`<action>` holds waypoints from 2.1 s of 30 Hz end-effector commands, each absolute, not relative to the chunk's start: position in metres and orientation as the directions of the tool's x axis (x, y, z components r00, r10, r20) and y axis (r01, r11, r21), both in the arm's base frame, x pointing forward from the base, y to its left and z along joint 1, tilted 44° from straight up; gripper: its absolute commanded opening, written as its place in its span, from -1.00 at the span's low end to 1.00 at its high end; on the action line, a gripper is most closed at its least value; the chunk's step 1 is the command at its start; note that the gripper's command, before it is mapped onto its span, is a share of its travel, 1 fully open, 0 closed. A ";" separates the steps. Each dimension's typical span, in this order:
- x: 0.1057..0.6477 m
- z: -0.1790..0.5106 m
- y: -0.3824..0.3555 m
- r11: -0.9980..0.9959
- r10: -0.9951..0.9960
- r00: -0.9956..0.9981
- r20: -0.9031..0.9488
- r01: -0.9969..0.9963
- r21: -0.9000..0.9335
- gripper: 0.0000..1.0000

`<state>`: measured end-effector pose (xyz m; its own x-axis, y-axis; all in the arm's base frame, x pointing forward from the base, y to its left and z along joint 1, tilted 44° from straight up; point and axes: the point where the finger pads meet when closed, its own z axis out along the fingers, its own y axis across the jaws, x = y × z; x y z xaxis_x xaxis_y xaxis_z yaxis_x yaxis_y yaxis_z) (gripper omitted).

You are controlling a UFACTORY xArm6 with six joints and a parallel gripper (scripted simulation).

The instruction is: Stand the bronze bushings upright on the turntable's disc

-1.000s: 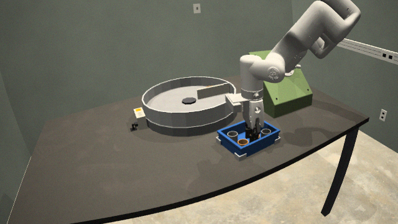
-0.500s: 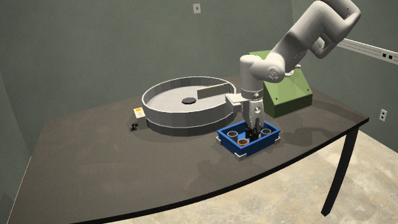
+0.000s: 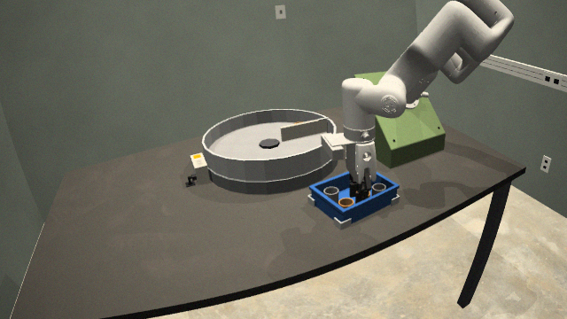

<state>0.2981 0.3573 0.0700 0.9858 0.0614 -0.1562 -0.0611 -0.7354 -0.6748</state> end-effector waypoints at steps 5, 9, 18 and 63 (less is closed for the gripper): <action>0.301 0.076 0.353 -0.735 0.060 0.986 -0.154 -0.061 -0.676 -1.00; 0.302 0.081 0.348 -0.735 0.060 0.986 -0.154 -0.061 -0.676 -1.00; 0.307 0.106 0.325 -0.735 0.060 0.986 -0.154 -0.061 -0.676 -1.00; 0.319 0.163 0.271 -0.735 0.060 0.986 -0.154 -0.061 -0.676 -1.00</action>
